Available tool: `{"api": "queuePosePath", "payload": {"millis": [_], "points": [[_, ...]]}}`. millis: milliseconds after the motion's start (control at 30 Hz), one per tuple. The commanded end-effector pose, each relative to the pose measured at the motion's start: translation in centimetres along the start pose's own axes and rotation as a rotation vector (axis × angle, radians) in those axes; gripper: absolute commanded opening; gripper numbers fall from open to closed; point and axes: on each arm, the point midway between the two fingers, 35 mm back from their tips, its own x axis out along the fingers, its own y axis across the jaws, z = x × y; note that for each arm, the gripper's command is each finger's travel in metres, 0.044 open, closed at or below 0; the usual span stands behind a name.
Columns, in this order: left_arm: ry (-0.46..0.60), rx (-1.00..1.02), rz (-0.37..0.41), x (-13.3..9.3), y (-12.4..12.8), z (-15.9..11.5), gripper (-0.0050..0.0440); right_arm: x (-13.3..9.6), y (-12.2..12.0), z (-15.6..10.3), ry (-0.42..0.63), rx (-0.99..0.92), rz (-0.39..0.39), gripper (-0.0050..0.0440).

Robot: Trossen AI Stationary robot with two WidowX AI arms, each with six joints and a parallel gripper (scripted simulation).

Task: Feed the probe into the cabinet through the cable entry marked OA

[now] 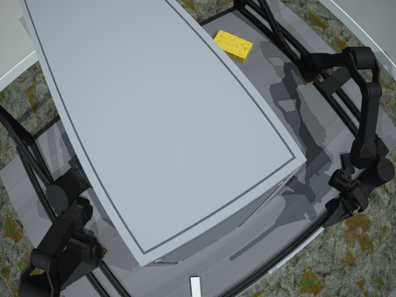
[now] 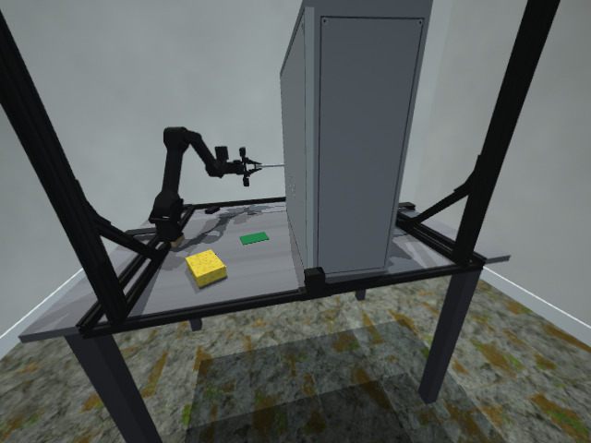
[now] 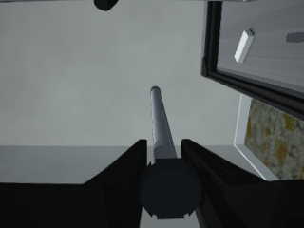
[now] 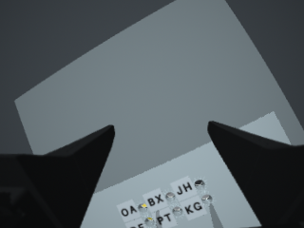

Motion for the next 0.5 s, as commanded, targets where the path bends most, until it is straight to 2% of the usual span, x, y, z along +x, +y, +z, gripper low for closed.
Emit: {"api": "queuePosePath", "payload": {"millis": [0,133,300,400,467], "points": [[0.003,0.004,0.001,0.0,0.1,-0.1,0.0,0.1,0.0,-4.8,0.113,-0.111,-0.006,0.044],[0.003,0.004,0.001,0.0,0.1,-0.1,0.0,-0.5,-0.5,-10.6,0.251,-0.246,-0.011,0.044],[0.003,0.004,0.001,0.0,0.1,-0.1,0.0,-2.3,-2.2,-17.3,0.418,-0.413,-0.014,0.044],[0.003,0.004,0.001,0.0,0.1,-0.1,0.0,-3.3,-3.1,-19.5,0.477,-0.473,-0.014,0.044],[0.003,0.004,0.001,0.0,0.1,-0.1,0.0,-3.3,-3.1,-19.5,0.477,-0.473,-0.014,0.044]]}}
